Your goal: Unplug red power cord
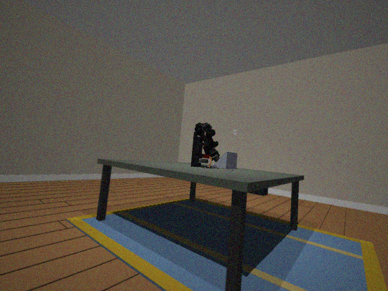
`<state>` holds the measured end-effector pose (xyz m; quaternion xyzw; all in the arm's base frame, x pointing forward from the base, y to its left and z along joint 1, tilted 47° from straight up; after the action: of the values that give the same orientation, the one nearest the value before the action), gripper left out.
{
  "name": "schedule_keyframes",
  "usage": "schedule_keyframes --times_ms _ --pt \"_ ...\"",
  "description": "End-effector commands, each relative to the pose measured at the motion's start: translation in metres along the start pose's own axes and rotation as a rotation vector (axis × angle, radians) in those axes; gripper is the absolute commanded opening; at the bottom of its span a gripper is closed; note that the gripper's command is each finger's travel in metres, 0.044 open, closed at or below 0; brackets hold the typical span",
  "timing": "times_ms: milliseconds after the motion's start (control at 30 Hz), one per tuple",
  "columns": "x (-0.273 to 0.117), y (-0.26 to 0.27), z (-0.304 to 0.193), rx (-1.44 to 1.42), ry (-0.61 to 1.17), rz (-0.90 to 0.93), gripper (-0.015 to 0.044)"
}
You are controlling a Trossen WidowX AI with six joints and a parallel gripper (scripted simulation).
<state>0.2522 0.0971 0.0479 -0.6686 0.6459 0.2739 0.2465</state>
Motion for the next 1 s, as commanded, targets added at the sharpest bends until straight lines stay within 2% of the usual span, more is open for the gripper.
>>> schedule_keyframes --times_ms 0,567,967 --pt "-0.002 0.001 0.014 -0.005 -0.013 0.000 0.0000" --pt "-0.004 0.004 0.041 -0.005 -0.016 -0.003 0.0000" --pt "-0.001 0.001 0.031 -0.005 -0.012 -0.005 0.0315"
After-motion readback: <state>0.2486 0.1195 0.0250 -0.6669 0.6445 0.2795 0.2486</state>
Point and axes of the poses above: the point midway between the two fingers, 35 mm back from their tips, its own x axis out along the fingers, its own y axis across the jaws, z = x × y, the point moved 1 cm from there along -x, back along the fingers, and after that the axes turned 5 degrees about x, right-handed, at the moved point
